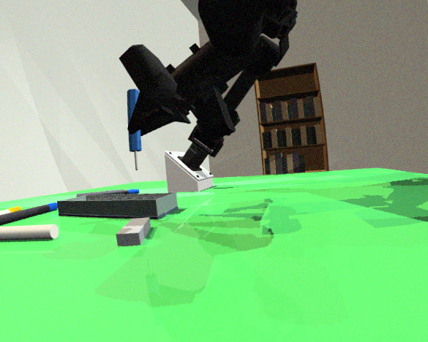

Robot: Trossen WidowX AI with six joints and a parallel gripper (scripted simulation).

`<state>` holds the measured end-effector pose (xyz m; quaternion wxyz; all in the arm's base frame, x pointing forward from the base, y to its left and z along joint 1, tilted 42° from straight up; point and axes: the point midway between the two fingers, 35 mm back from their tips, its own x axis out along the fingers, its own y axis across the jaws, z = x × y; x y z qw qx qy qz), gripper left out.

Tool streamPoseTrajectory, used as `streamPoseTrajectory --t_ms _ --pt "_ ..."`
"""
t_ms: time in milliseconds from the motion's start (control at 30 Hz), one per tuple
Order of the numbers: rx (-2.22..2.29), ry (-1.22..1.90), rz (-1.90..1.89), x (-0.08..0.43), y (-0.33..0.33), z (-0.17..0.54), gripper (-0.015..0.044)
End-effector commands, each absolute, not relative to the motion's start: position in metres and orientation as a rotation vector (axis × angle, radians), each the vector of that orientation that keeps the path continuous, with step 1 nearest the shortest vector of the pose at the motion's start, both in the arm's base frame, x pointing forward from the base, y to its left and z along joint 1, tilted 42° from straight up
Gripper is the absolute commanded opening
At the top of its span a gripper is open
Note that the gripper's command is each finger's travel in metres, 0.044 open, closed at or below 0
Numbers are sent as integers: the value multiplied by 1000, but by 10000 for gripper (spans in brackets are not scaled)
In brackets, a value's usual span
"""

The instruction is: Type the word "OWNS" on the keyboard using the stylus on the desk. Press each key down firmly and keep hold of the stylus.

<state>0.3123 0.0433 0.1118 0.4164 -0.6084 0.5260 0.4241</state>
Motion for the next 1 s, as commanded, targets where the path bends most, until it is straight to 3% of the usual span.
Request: streamPoseTrajectory --t_ms 0,933,967 --pt "-1556 1306 1069 311 44 112 0" --pt "-1555 1305 1070 309 68 87 0" --pt "-1555 1305 1070 309 68 86 26"
